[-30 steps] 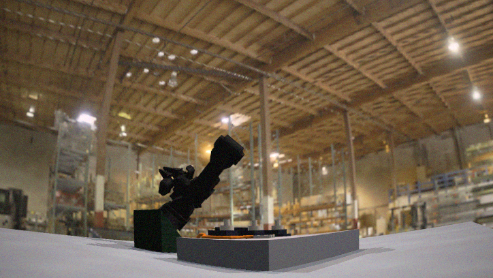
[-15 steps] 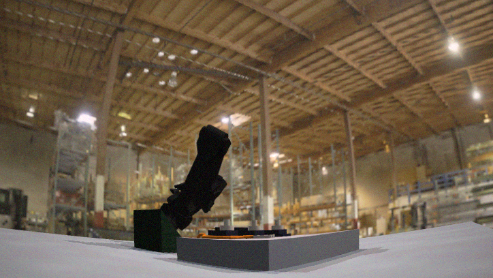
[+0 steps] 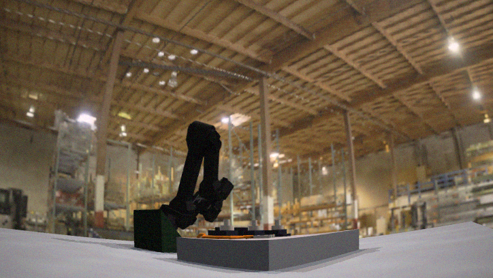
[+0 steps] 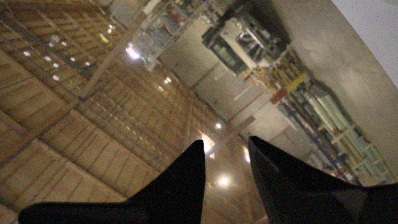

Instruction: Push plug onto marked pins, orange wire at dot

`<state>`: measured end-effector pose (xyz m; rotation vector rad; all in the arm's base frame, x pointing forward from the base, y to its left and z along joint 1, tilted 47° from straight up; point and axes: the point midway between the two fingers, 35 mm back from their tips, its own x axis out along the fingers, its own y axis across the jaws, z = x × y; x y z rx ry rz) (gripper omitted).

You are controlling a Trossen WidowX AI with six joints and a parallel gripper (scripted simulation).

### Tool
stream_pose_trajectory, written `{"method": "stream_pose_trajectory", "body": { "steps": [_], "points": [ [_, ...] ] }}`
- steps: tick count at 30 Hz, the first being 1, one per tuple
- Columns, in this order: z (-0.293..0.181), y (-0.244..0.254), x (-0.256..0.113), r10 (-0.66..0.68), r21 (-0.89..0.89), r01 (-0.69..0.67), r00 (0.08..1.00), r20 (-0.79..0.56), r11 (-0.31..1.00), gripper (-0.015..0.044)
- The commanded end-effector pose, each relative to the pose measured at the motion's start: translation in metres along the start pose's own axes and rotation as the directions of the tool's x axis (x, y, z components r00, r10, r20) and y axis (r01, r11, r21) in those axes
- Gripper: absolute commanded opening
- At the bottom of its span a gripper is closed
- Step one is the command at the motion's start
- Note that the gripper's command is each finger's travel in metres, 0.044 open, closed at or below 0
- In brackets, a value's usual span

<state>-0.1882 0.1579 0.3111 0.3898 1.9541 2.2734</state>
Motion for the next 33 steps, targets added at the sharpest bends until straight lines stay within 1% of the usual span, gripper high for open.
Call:
{"method": "stream_pose_trajectory", "body": {
  "steps": [1, 9, 17, 24, 33],
  "points": [
    [0.027, 0.0, -0.009, -0.014, -0.073, 0.023, 0.992, 0.125, 0.997, 0.0115],
    [0.072, 0.0, -0.034, -0.032, -0.195, 0.106, 0.936, 0.35, 0.975, 0.0115],
    [0.11, 0.002, -0.068, -0.042, -0.278, 0.23, 0.835, 0.549, 0.933, 0.0115],
    [0.139, 0.004, -0.105, -0.047, -0.311, 0.369, 0.707, 0.706, 0.876, 0.0115],
    [0.167, 0.01, -0.16, -0.046, -0.282, 0.561, 0.499, 0.866, 0.779, 0.0115]
  ]
}}
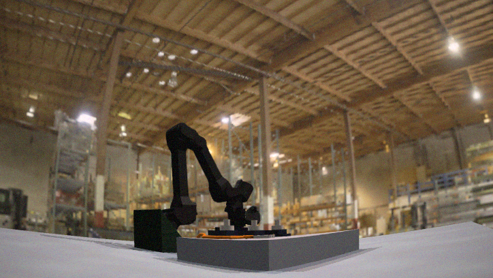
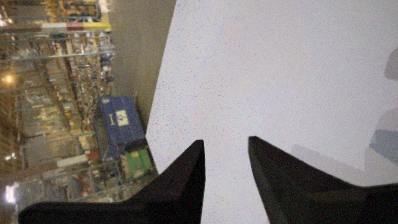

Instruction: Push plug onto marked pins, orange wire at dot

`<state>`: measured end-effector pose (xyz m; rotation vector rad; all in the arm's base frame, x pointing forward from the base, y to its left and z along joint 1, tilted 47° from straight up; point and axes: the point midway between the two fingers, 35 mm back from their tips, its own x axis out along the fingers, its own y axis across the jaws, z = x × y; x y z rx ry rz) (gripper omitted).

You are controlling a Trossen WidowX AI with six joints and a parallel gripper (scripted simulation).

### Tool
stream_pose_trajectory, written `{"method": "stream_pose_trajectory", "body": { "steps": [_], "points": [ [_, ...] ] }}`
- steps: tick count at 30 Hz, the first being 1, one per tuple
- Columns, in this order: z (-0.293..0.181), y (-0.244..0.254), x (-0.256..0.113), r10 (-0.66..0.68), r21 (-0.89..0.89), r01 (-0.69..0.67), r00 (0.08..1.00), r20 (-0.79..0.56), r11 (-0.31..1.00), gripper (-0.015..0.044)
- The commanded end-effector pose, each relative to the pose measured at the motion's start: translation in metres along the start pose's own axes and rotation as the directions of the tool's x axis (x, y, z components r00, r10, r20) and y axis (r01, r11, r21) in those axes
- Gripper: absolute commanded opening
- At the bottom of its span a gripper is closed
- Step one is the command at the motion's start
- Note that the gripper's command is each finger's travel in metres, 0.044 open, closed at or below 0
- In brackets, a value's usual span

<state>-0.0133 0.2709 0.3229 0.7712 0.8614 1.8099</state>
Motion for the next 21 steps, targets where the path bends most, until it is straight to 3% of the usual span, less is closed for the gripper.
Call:
{"method": "stream_pose_trajectory", "body": {
  "steps": [1, 11, 21],
  "points": [
    [0.027, -0.015, -0.007, -0.074, -0.079, 0.083, 0.991, 0.109, 0.993, 0.0115],
    [0.082, -0.045, -0.036, -0.224, -0.199, 0.303, 0.913, 0.342, 0.932, 0.0115],
    [0.132, -0.07, -0.082, -0.351, -0.253, 0.554, 0.755, 0.555, 0.793, 0.0115]
  ]
}}
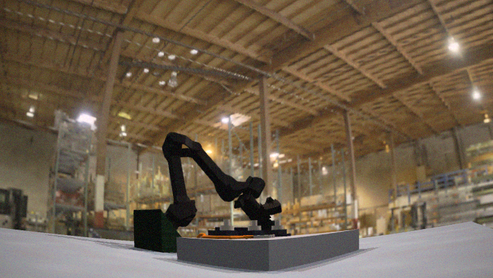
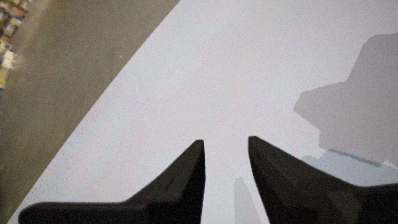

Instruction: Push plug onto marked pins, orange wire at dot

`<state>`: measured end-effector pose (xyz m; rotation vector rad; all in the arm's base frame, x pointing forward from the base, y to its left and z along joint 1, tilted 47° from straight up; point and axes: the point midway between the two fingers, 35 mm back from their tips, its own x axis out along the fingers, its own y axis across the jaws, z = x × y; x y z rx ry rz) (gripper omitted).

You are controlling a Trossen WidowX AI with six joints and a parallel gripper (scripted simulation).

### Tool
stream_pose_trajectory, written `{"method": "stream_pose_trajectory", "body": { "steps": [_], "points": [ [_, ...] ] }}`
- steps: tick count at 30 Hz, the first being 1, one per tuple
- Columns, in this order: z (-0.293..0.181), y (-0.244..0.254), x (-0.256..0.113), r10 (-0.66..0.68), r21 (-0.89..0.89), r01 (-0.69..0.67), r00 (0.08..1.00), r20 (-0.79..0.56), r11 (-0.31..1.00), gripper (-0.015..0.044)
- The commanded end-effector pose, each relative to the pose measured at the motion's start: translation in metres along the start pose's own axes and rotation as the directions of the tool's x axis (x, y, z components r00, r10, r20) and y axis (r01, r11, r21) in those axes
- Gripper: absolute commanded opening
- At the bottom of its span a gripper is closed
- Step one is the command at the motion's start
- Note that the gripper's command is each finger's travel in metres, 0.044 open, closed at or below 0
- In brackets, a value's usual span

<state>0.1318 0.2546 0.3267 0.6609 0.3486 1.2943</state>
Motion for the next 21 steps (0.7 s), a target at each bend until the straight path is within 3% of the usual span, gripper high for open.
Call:
{"method": "stream_pose_trajectory", "body": {
  "steps": [1, 10, 21],
  "points": [
    [0.021, -0.024, -0.005, -0.104, -0.08, 0.11, 0.991, 0.08, 0.991, 0.0115],
    [0.063, -0.07, -0.027, -0.303, -0.204, 0.354, 0.922, 0.241, 0.913, 0.0115],
    [0.11, -0.118, -0.072, -0.508, -0.284, 0.639, 0.754, 0.417, 0.715, 0.0115]
  ]
}}
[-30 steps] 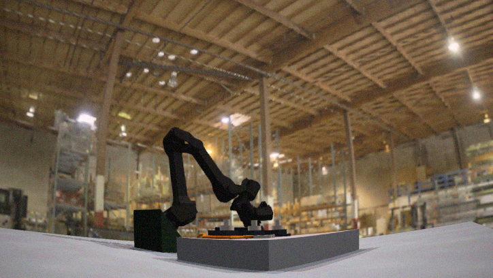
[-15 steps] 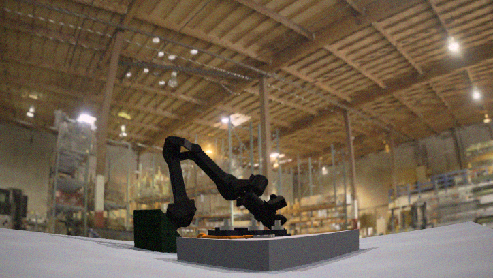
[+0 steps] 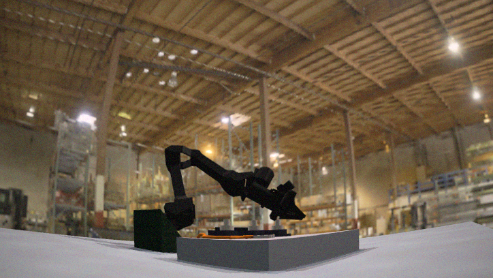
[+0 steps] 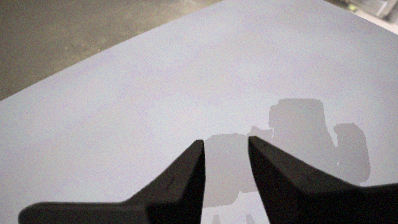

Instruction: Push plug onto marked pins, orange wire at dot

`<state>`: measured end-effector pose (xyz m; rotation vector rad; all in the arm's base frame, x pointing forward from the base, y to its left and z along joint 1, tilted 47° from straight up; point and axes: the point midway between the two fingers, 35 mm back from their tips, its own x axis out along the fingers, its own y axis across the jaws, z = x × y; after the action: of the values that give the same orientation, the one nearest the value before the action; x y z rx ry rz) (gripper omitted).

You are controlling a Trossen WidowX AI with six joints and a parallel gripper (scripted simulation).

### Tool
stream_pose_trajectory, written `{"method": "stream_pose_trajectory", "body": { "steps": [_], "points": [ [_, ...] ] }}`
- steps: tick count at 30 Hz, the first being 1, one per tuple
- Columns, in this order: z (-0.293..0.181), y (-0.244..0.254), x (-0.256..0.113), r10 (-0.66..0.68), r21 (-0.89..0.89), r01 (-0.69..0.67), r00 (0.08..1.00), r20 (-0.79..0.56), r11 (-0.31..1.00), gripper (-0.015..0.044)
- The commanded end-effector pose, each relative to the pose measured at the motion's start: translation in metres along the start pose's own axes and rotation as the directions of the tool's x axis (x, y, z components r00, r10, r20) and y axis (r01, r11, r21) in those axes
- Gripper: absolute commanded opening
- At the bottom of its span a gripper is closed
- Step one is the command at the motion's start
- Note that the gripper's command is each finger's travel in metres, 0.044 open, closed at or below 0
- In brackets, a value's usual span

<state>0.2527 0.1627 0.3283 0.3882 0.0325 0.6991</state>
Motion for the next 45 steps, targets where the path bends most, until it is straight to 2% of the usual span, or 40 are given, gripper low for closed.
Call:
{"method": "stream_pose_trajectory", "body": {
  "steps": [1, 10, 20, 34, 45],
  "points": [
    [0.012, -0.03, -0.002, -0.123, -0.079, 0.126, 0.992, 0.04, 0.989, 0.0115],
    [0.038, -0.091, -0.02, -0.364, -0.22, 0.384, 0.923, 0.126, 0.897, 0.0115],
    [0.063, -0.153, -0.054, -0.599, -0.34, 0.629, 0.775, 0.202, 0.699, 0.0115],
    [0.02, -0.239, -0.032, -0.687, -0.424, 0.564, 0.688, -0.233, 0.708, 0.0115],
    [-0.027, -0.305, -0.041, -0.606, -0.35, 0.504, 0.552, -0.572, 0.79, 0.0115]
  ]
}}
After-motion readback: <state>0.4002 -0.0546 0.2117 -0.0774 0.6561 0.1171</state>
